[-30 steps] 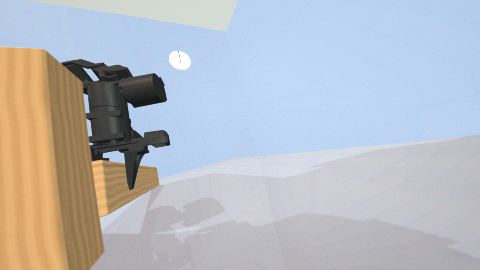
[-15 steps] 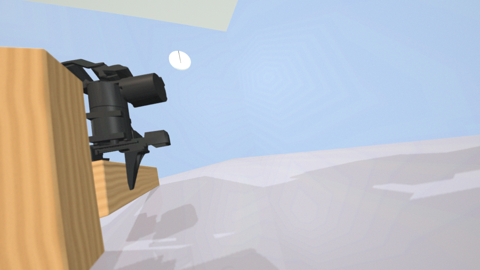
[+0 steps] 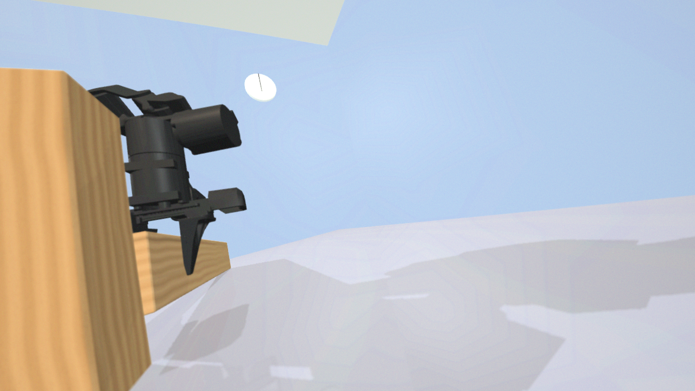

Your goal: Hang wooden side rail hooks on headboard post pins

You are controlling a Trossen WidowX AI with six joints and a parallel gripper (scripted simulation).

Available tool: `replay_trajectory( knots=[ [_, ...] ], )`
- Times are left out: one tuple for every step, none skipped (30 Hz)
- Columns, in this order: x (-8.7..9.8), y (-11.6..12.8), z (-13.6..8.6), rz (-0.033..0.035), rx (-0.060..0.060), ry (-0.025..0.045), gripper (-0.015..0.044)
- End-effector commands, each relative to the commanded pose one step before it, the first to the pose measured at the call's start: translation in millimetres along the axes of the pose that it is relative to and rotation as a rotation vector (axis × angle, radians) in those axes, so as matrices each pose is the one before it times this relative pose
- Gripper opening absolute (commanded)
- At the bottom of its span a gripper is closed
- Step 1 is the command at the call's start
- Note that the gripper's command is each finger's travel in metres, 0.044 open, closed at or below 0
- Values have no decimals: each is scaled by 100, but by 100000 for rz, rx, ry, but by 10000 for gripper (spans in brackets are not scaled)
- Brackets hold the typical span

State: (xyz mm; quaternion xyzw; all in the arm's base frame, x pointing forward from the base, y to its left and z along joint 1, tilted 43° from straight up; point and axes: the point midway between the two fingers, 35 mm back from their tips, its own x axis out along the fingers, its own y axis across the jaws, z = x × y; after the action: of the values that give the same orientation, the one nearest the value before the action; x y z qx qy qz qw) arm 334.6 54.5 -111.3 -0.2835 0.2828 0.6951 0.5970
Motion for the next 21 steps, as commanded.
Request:
replay_trajectory(
  knots=[
    [-225,-102,-311,-742,10,316,0],
    [11,-12,-11,-1,-1,0,0],
    [10,-12,-11,-1,-1,0,0],
    [4,-12,-11,-1,-1,0,0],
    [-3,-7,-6,0,0,0,0],
    [-7,-7,-6,0,0,1,0],
    [-7,-7,-7,0,0,1,0],
    [-7,-7,-7,0,0,1,0],
    [-7,-7,-7,0,0,1,0],
    [-12,-5,-11,0,0,1,0],
    [-11,6,-11,0,0,1,0],
    [-11,11,-11,0,0,1,0],
    [-11,11,-12,0,0,1,0],
    [-11,11,-12,0,0,1,0],
    [-11,11,-12,0,0,1,0],
    [-11,11,-12,0,0,1,0],
    [-11,11,-12,0,0,1,0],
    [-11,11,-12,0,0,1,0],
    [-7,11,-12,0,0,1,0],
    [2,9,-11,0,0,1,0],
    [10,6,-10,0,0,0,0]
  ],
)
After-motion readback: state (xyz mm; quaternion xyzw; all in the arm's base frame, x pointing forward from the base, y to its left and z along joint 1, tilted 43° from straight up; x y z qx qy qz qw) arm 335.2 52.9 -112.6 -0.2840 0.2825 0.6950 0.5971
